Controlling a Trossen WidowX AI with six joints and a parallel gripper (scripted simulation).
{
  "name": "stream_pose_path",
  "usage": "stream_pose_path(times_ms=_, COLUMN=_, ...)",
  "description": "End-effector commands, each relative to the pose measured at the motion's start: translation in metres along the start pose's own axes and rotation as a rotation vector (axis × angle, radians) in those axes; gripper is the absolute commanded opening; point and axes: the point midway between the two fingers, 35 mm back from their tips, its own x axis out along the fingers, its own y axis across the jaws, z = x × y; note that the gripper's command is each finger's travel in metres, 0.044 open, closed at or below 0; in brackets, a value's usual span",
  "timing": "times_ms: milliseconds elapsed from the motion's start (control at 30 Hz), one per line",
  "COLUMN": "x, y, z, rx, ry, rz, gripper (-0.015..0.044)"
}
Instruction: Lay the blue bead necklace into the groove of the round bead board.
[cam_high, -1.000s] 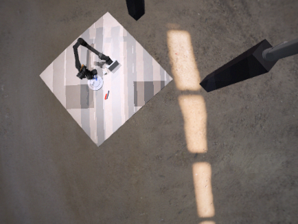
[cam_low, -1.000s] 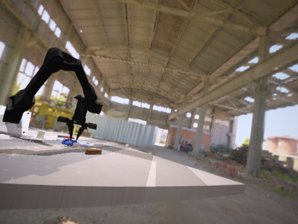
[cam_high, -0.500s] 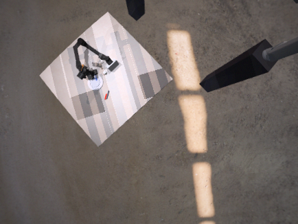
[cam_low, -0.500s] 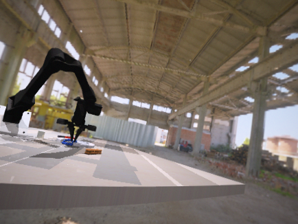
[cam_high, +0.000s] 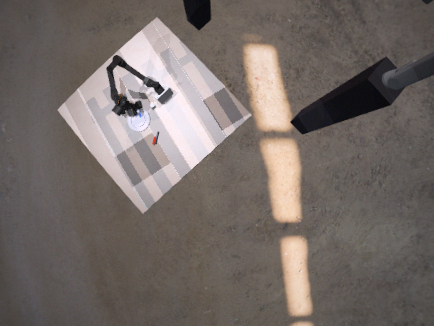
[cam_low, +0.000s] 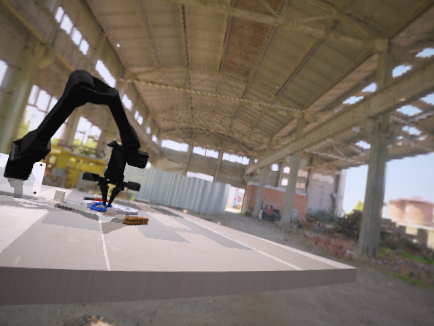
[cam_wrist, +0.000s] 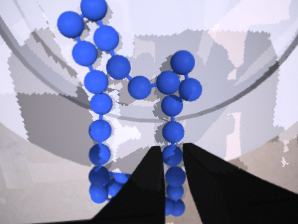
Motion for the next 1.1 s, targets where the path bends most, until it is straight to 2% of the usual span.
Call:
stream_pose_path(times_ms=0, x=0.0, y=0.0, z=0.0, rx=0.001, ry=0.0, rz=0.001, gripper=0.0)
stream_pose_path(times_ms=400, x=-0.001, y=0.0, z=0.0, rx=0.001, ry=0.0, rz=0.001, gripper=0.0)
stream_pose_path(times_ms=800, x=-0.025, y=0.0, z=0.001, rx=-0.007, ry=0.002, rz=-0.003, gripper=0.0)
stream_pose_path(times_ms=1067, x=-0.026, y=-0.009, z=0.022, rx=-0.006, ry=0.001, rz=-0.003, gripper=0.0)
